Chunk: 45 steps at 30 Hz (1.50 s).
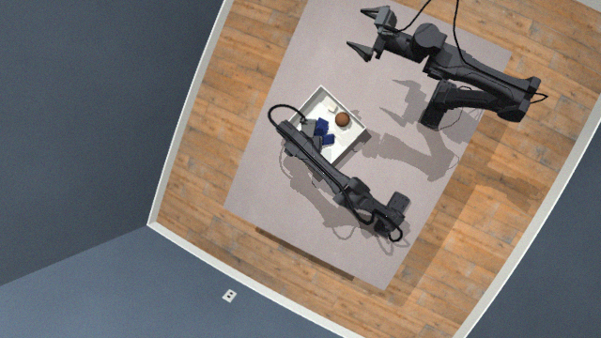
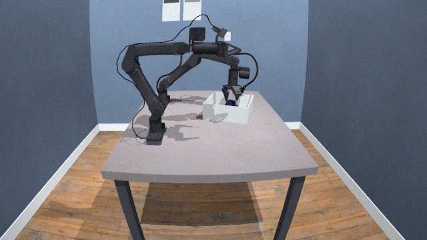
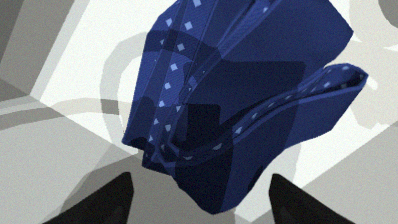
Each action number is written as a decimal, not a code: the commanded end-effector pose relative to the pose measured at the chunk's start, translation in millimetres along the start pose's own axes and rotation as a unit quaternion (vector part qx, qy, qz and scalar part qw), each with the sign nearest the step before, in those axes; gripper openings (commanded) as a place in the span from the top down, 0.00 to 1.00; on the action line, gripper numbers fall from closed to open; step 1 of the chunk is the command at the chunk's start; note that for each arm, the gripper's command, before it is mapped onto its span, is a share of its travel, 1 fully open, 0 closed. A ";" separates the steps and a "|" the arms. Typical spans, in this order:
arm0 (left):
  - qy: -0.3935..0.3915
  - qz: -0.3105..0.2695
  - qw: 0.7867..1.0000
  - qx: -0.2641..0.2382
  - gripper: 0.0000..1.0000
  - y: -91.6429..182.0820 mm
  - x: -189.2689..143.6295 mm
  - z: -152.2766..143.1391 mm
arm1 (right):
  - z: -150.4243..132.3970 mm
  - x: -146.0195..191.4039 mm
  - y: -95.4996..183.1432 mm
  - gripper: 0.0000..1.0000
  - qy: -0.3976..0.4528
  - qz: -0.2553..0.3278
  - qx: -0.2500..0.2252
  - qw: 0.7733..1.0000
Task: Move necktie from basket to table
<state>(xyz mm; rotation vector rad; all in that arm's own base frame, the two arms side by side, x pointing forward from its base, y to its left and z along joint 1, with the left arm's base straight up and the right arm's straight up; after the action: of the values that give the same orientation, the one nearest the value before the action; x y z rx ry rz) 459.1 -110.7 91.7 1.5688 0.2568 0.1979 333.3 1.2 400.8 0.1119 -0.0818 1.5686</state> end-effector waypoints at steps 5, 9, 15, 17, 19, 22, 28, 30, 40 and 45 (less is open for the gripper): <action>-0.006 0.018 1.000 -0.008 0.26 -2.0 2.5 4.2 | 0.0 0.0 0.0 0.00 0.000 0.000 0.000 1.000; -0.006 0.018 1.000 -0.008 0.26 -10.1 3.5 5.0 | 0.0 0.0 0.0 0.00 0.000 0.000 0.000 1.000; -0.006 0.018 1.000 -0.008 0.26 -20.2 4.7 5.9 | 0.0 0.0 0.0 0.00 0.000 0.000 0.000 1.000; -0.006 0.018 1.000 -0.008 0.26 -22.7 4.9 6.1 | 0.0 0.0 0.0 0.00 0.000 0.000 0.000 1.000; -0.006 0.018 1.000 -0.008 0.26 -24.6 5.2 6.3 | 0.0 0.0 0.0 0.00 0.000 0.000 0.000 1.000; -0.006 0.018 1.000 -0.008 0.26 -25.3 5.2 6.4 | 0.0 0.0 0.0 0.00 0.000 0.000 0.000 1.000; -0.006 0.018 1.000 -0.008 0.26 -26.2 5.4 6.4 | 0.0 0.0 0.0 0.00 0.000 0.000 0.000 1.000; -0.006 0.018 1.000 -0.008 0.26 -26.2 5.4 6.4 | 0.0 0.0 0.0 0.00 0.000 0.000 0.000 1.000; -0.006 0.018 1.000 -0.008 0.26 -26.2 5.4 6.4 | 0.0 0.0 0.0 0.00 0.000 0.000 0.000 1.000; -0.006 0.018 1.000 -0.008 0.26 -27.3 5.4 6.5 | 0.0 0.0 0.0 0.00 0.000 0.000 0.000 1.000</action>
<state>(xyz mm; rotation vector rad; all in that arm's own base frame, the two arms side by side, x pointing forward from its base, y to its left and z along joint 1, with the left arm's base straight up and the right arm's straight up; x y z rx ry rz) 464.9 -114.3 67.8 1.5568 0.2261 0.2171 333.3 1.2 400.8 0.1119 -0.0818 1.5686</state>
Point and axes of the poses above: on each arm, the point where the finger pads meet when closed, its own y axis back along the fingers, its own x axis across the jaws, z = x × y, the point moved 5 cm from there along y, back along the fingers, and after that the axes turned 7 degrees about -y, right-handed, at the moved point
